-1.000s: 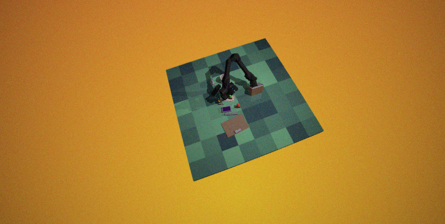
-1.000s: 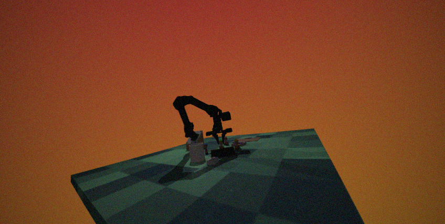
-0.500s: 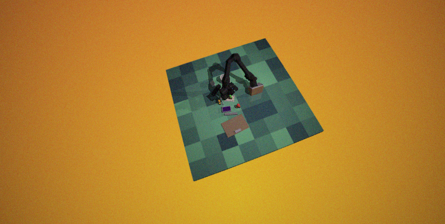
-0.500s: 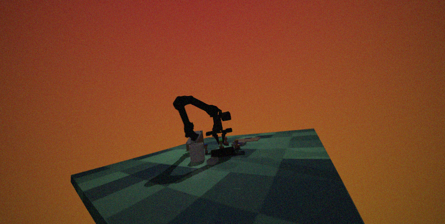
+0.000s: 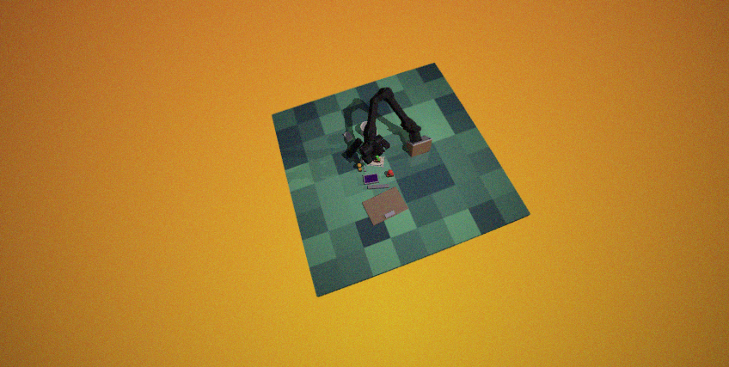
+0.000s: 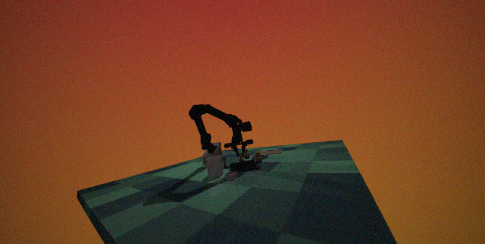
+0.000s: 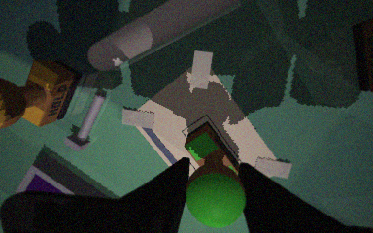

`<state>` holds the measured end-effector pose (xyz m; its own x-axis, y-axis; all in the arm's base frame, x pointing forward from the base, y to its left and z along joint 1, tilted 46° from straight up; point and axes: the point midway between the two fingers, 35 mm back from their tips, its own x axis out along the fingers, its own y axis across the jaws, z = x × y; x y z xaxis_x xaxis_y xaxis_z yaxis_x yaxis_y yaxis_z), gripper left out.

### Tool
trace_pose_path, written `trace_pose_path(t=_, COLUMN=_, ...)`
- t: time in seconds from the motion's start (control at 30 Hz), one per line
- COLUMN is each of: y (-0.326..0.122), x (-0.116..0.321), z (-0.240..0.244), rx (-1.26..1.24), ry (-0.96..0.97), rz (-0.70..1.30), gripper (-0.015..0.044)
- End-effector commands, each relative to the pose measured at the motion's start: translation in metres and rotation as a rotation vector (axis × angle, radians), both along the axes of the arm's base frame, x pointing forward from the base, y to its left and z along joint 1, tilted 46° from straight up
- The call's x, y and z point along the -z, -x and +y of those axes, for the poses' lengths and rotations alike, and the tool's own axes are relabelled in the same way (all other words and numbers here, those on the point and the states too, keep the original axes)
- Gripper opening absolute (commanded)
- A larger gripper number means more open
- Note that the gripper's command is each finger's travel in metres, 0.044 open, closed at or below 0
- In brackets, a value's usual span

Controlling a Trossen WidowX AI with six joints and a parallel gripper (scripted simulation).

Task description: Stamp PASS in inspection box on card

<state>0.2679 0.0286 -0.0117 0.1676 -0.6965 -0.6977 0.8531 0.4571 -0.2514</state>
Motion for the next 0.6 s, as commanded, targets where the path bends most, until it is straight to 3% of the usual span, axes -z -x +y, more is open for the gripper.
trace_pose_path(t=0.0, y=-0.0001, x=-0.0014, z=0.0011, rx=0.000, ry=0.004, rz=-0.003, gripper=0.0000)
trace_pose_path(t=0.57, y=0.0008, x=-0.0065, z=0.0063, rx=0.000, ry=0.003, rz=-0.003, gripper=0.0000)
